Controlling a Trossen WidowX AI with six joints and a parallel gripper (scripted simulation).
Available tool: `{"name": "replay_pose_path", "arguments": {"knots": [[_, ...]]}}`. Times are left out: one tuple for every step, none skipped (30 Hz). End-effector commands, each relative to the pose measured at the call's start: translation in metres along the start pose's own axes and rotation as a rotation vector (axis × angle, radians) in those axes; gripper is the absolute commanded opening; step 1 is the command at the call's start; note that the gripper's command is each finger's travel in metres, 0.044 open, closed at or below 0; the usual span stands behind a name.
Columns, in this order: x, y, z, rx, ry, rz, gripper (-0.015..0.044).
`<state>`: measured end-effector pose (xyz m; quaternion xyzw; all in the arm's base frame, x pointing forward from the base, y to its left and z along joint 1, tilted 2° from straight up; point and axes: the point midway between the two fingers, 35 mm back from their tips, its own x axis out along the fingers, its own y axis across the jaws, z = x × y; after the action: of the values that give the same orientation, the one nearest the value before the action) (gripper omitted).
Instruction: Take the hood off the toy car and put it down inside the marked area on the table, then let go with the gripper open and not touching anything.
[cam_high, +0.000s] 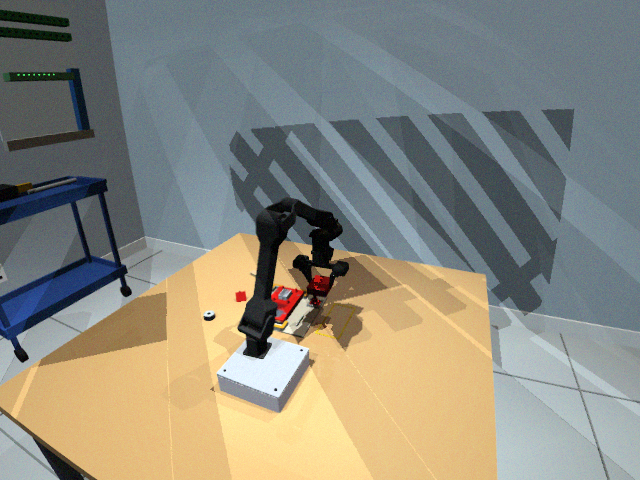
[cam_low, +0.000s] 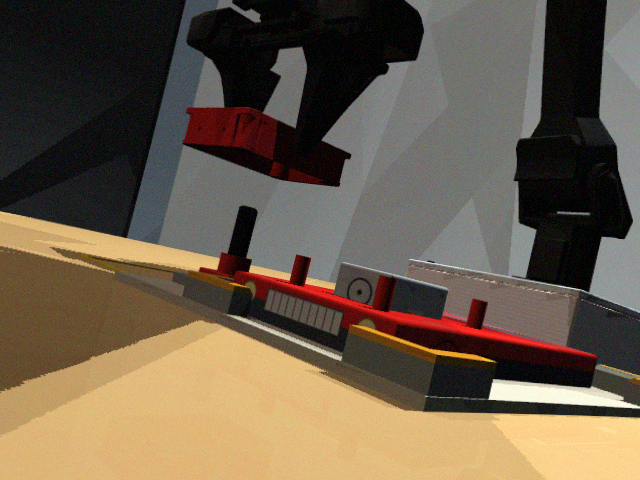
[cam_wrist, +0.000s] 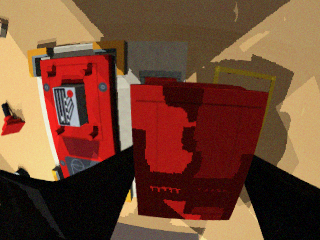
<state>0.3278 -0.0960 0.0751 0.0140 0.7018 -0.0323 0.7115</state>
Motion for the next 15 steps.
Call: {"name": "replay_pose_path", "arguments": {"knots": [[-0.001,-0.020,-0.009,-0.003,0.002,-0.005,0.0000],[-0.002,-0.025,-0.011,-0.003,0.003,-0.006,0.0000],[-0.002,-0.030,-0.013,-0.003,0.003,-0.006,0.0000],[-0.002,-0.035,-0.015,-0.003,0.003,-0.007,0.0000],[-0.002,-0.039,-0.017,-0.003,0.003,-0.007,0.0000],[-0.002,-0.044,-0.019,-0.003,0.003,-0.008,0.0000],[-0.003,-0.048,-0.021,-0.003,0.004,-0.008,0.0000],[-0.003,-0.053,-0.024,-0.003,0.004,-0.008,0.0000],[-0.003,-0.057,-0.026,-0.003,0.004,-0.009,0.0000],[-0.003,-0.062,-0.029,-0.003,0.005,-0.009,0.0000],[-0.003,-0.066,-0.031,-0.003,0.005,-0.010,0.0000],[-0.003,-0.070,-0.033,-0.003,0.005,-0.010,0.0000],[-0.004,-0.072,-0.034,-0.003,0.005,-0.010,0.0000],[-0.004,-0.073,-0.035,-0.003,0.005,-0.011,0.0000],[-0.004,-0.073,-0.035,-0.003,0.005,-0.011,0.0000]]}}
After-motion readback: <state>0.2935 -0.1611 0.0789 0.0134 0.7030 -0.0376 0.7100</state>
